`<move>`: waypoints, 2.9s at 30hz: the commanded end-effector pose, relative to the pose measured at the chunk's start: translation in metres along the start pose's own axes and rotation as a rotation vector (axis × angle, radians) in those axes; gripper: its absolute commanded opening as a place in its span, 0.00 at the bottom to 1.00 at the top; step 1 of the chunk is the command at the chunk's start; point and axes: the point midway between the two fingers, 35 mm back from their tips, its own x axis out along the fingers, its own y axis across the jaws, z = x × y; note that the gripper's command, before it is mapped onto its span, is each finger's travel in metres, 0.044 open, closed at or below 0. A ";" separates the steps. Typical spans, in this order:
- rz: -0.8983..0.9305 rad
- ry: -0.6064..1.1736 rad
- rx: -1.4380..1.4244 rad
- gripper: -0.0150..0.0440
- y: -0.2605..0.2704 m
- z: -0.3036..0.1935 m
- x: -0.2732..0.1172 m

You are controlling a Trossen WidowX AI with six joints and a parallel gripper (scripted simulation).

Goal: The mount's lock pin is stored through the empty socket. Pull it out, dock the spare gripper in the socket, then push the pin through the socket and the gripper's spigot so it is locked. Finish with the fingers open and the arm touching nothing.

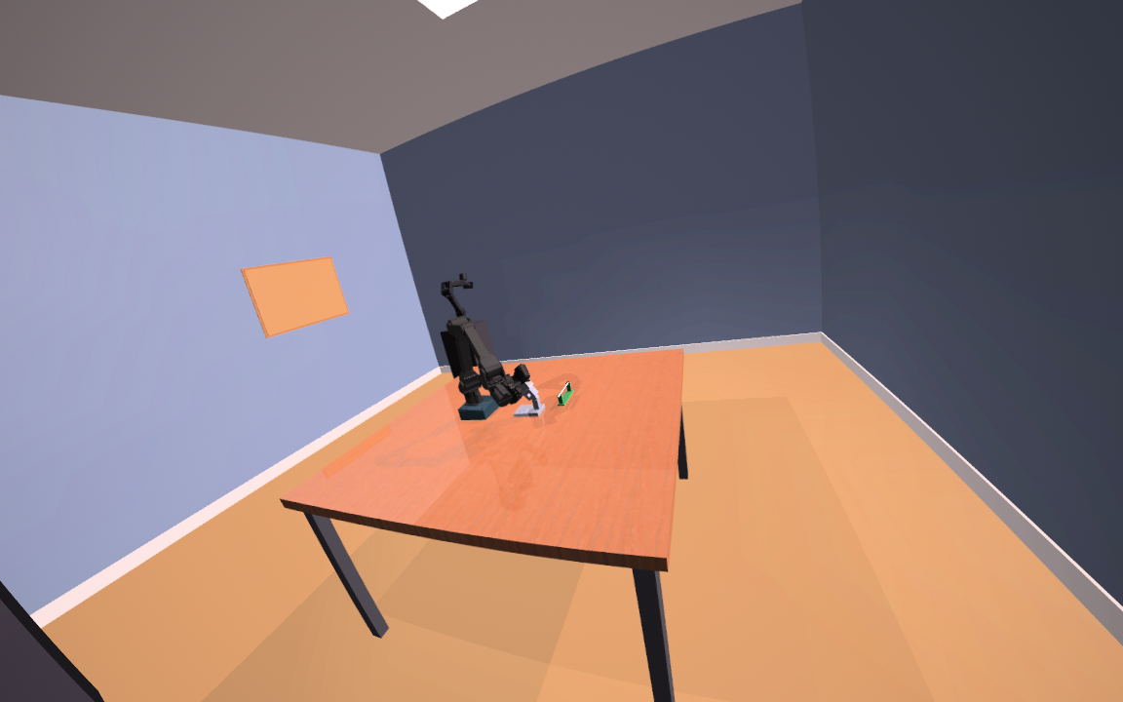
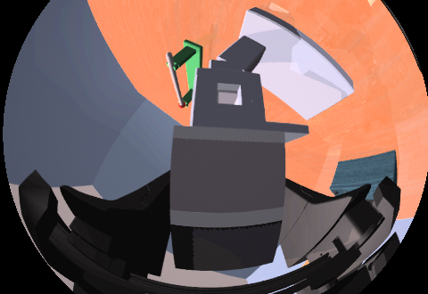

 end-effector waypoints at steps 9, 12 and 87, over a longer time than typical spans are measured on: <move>0.000 -0.001 -0.002 1.00 0.000 -0.003 -0.002; 0.001 0.001 0.002 1.00 0.000 -0.010 -0.006; 0.055 -0.172 0.052 0.91 0.027 -0.114 -0.044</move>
